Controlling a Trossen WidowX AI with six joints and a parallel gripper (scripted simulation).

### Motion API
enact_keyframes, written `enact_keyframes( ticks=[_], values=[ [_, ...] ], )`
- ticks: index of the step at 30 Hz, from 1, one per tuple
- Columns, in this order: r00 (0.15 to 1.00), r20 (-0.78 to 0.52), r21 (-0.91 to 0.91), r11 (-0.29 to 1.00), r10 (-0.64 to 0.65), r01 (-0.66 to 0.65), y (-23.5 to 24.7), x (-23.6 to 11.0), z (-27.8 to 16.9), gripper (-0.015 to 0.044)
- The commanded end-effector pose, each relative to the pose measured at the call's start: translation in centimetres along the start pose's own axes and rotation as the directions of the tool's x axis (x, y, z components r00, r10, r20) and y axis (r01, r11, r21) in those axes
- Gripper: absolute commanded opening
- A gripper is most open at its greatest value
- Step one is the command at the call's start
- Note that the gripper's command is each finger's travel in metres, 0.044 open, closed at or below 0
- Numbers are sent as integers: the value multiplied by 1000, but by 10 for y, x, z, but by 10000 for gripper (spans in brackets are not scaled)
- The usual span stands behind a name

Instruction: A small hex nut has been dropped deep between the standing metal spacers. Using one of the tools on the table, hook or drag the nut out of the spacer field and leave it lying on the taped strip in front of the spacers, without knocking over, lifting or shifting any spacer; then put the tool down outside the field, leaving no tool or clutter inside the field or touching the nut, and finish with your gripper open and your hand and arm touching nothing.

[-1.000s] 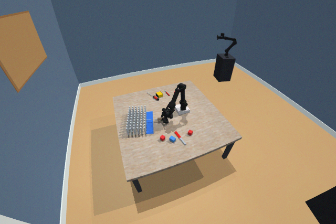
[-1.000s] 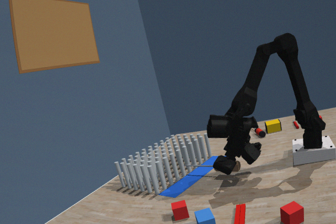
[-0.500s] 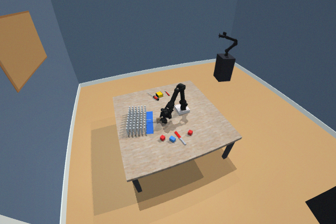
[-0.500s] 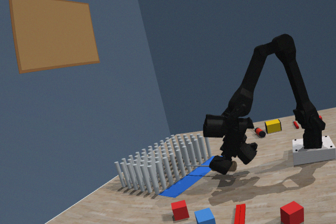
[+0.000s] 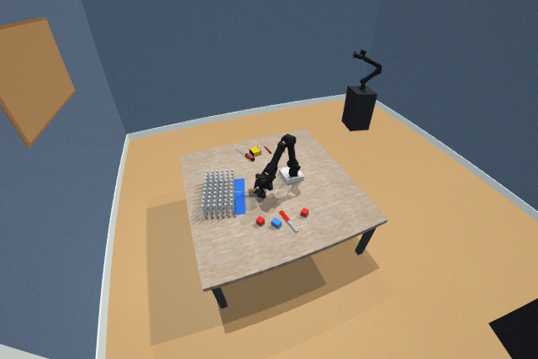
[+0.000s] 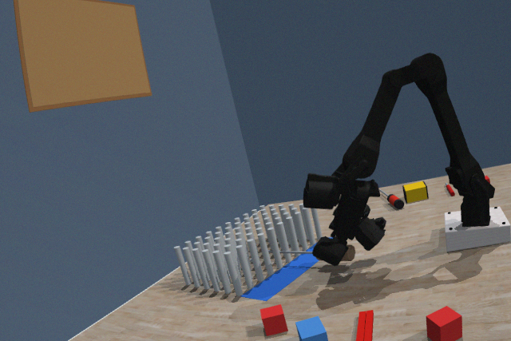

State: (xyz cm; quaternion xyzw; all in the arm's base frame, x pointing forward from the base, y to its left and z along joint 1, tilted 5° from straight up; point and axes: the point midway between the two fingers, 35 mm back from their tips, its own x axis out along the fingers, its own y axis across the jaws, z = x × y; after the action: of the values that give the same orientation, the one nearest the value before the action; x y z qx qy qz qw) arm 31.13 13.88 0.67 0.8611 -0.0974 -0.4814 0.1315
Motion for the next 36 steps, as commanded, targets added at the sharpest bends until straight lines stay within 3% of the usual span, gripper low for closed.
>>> enact_keyframes(
  ticks=[1,36],
  values=[
    [1000,-7,4,1000,-2,2,0,2,-7,0],
    [1000,-10,5,1000,-1,1,0,18,-32,0]
  ],
)
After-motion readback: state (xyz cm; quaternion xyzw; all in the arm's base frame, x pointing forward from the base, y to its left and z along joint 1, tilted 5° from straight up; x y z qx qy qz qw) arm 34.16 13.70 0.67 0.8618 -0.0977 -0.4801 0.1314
